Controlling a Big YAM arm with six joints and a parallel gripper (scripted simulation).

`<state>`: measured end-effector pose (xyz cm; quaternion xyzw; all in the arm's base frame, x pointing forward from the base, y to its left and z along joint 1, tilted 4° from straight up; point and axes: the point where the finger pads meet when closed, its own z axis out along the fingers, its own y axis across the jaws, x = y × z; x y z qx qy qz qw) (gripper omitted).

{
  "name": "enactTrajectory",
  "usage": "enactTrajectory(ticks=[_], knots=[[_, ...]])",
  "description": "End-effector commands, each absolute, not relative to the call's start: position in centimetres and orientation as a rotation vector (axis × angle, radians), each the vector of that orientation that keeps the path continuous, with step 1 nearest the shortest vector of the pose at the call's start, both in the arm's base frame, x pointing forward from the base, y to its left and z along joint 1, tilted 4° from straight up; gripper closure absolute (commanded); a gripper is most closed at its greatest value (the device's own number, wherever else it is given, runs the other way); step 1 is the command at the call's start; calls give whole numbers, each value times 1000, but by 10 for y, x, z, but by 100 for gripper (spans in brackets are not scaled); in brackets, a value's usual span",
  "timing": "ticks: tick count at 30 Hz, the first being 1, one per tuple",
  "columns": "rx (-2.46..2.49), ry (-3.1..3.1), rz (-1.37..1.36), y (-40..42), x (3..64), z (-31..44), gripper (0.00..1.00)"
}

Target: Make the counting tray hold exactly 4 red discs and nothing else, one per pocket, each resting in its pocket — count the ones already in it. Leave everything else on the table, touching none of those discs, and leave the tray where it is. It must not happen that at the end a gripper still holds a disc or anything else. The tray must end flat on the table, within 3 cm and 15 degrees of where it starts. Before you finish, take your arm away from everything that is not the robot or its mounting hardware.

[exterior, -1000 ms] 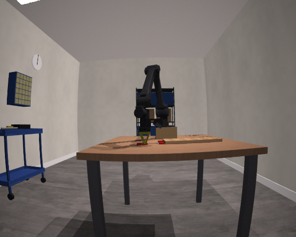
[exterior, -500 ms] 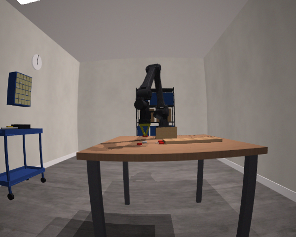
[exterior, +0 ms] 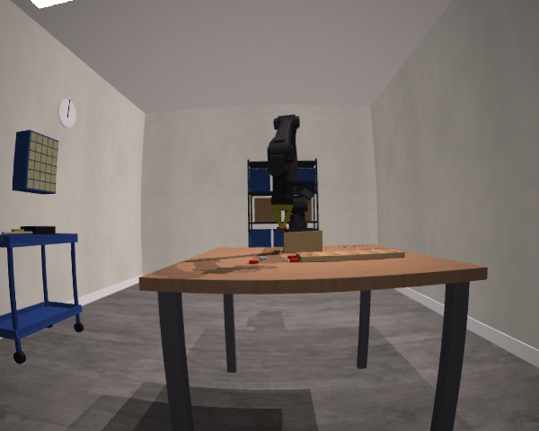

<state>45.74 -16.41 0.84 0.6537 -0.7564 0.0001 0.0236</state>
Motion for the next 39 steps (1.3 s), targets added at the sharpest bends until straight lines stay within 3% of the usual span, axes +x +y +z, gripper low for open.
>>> enactTrajectory(ticks=[1,11,21,27,39], knots=[[2000,-2383,16,-106,499,15,100],[2006,-2390,4,74,515,15,100],[2006,-2391,-20,242,471,15,100],[1975,-2409,-20,247,467,13,100],[1985,-2366,-27,247,440,-80,100]])
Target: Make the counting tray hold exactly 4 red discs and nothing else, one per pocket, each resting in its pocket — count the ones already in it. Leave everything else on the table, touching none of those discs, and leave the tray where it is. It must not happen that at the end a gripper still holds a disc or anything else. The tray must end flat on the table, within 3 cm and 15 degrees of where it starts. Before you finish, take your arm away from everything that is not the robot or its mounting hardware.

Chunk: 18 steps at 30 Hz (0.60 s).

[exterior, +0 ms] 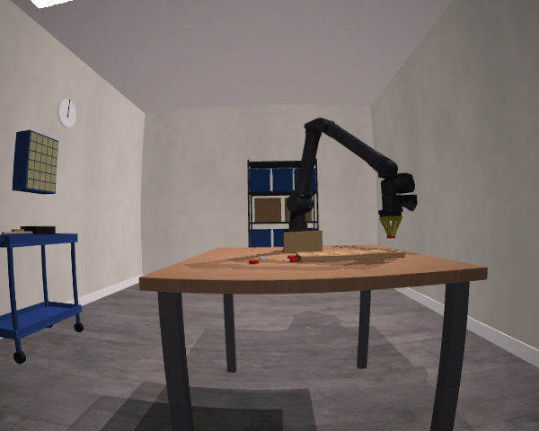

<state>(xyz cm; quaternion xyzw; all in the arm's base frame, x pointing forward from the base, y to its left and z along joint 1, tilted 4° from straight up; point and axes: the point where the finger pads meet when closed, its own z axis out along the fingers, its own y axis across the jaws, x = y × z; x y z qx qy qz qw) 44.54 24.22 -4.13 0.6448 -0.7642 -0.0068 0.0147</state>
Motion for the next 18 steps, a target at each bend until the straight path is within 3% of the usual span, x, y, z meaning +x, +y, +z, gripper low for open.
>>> enactTrajectory(ticks=[1,10,18], knots=[[1977,-2372,-28,244,442,-84,100],[2017,-2436,-5,253,466,-58,100],[1983,-2392,-23,246,452,-95,100]])
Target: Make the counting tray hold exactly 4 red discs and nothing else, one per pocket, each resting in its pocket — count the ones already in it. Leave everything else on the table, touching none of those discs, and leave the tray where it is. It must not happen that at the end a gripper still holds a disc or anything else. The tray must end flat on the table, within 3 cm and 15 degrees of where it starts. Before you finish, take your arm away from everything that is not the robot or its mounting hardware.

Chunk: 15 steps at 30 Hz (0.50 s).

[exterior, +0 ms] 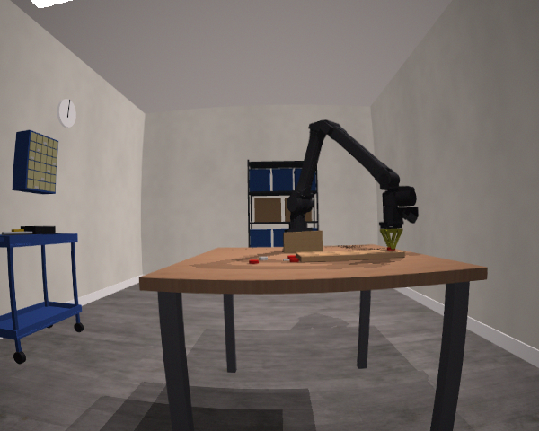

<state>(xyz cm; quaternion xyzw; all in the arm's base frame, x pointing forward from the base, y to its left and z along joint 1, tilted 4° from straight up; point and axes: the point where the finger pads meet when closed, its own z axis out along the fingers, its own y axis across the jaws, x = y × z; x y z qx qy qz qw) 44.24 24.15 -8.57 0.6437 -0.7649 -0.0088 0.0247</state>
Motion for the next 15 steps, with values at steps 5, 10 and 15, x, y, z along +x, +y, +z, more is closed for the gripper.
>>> enactTrajectory(ticks=[5,10,15], knots=[[1982,-2390,-23,245,451,-98,100],[1982,-2390,-23,245,451,-98,100],[1982,-2390,-23,245,451,-98,100]])
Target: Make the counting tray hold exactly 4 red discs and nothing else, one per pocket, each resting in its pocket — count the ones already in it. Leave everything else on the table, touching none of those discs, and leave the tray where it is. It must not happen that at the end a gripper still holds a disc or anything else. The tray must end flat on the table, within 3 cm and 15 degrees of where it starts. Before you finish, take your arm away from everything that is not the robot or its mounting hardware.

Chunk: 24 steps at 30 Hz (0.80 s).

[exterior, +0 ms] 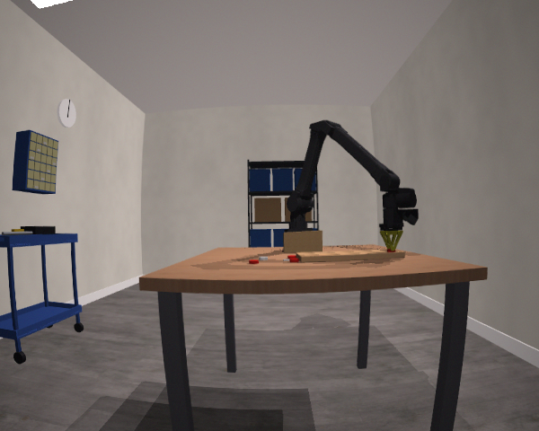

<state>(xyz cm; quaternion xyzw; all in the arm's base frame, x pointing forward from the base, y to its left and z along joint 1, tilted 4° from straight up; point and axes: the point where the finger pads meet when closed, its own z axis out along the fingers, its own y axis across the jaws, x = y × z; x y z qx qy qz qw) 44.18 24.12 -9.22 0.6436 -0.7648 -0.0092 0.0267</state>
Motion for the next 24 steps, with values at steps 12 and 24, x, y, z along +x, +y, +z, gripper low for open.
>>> enactTrajectory(ticks=[12,24], knots=[[1972,-2378,-28,241,443,-108,100],[1971,-2377,-28,241,442,-110,100]])
